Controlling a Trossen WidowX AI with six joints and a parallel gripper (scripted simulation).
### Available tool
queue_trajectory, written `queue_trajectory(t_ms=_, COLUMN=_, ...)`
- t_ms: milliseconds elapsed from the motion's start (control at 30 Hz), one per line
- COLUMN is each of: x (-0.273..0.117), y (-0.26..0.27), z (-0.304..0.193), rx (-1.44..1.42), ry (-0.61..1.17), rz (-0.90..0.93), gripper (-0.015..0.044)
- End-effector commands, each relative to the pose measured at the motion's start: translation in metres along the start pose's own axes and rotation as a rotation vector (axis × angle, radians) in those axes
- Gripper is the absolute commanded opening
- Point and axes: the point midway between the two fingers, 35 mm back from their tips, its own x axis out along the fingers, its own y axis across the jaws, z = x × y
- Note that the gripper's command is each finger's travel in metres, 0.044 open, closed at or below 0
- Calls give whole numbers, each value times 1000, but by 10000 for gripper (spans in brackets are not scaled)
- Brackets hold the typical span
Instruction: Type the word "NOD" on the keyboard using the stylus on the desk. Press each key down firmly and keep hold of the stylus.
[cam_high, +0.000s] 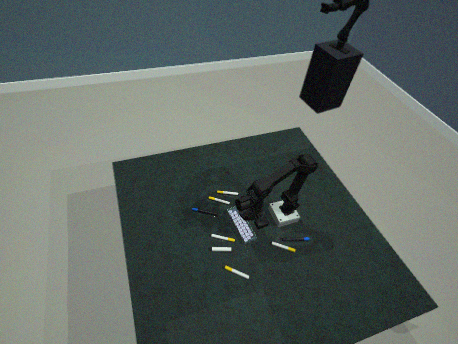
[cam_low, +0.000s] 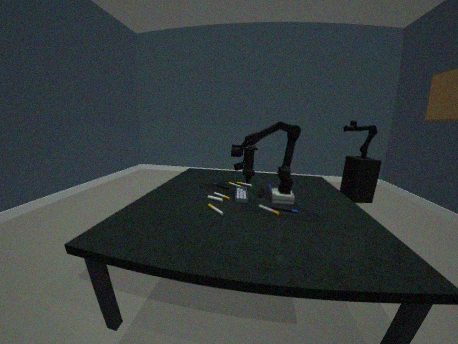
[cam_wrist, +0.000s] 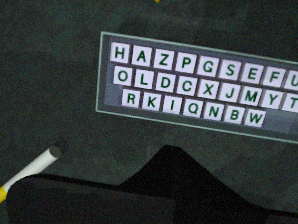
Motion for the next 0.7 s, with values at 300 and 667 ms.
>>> queue_trajectory(t_ms=300, x=-1, y=0, z=0, rx=0, ry=3, rz=0, gripper=105)
queue_trajectory(t_ms=667, x=-1, y=0, z=0, rx=0, ry=3, rz=0, gripper=0)
